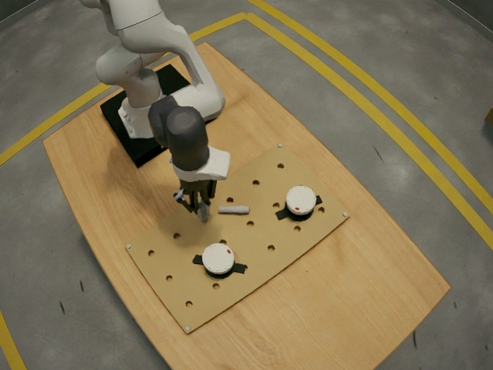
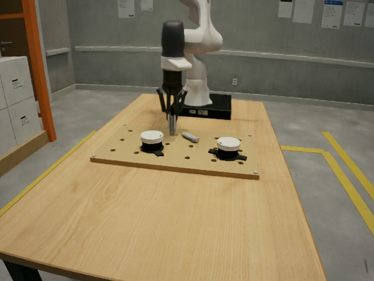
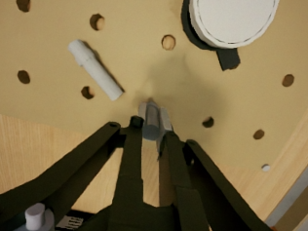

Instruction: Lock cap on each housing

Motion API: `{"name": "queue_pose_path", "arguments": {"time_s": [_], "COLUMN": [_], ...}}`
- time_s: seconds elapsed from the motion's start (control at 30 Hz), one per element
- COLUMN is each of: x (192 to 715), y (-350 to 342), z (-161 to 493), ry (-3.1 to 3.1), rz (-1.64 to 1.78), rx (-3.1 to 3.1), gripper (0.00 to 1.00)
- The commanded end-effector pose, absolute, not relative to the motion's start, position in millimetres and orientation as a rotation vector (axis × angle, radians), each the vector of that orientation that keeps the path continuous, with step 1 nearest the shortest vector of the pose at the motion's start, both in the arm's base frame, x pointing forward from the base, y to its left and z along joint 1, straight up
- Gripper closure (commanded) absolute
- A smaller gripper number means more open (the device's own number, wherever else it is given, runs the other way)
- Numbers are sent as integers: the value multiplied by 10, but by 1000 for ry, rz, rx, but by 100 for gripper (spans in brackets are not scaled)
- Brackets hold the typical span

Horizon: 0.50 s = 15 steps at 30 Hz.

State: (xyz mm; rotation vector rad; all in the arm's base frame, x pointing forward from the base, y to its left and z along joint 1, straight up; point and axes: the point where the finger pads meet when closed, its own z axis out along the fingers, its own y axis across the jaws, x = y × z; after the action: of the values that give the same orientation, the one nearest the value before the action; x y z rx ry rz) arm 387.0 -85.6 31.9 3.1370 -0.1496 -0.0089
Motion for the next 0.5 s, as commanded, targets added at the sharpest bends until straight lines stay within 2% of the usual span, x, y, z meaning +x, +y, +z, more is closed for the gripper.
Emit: {"name": "queue_pose_path", "arguments": {"time_s": [0.0,0.47], "x": [3893,3893], "y": [-841,-841], "z": [323,306], "ry": [-140,-140], "rz": [0,0], "rx": [3139,3139], "gripper": [90,90]}}
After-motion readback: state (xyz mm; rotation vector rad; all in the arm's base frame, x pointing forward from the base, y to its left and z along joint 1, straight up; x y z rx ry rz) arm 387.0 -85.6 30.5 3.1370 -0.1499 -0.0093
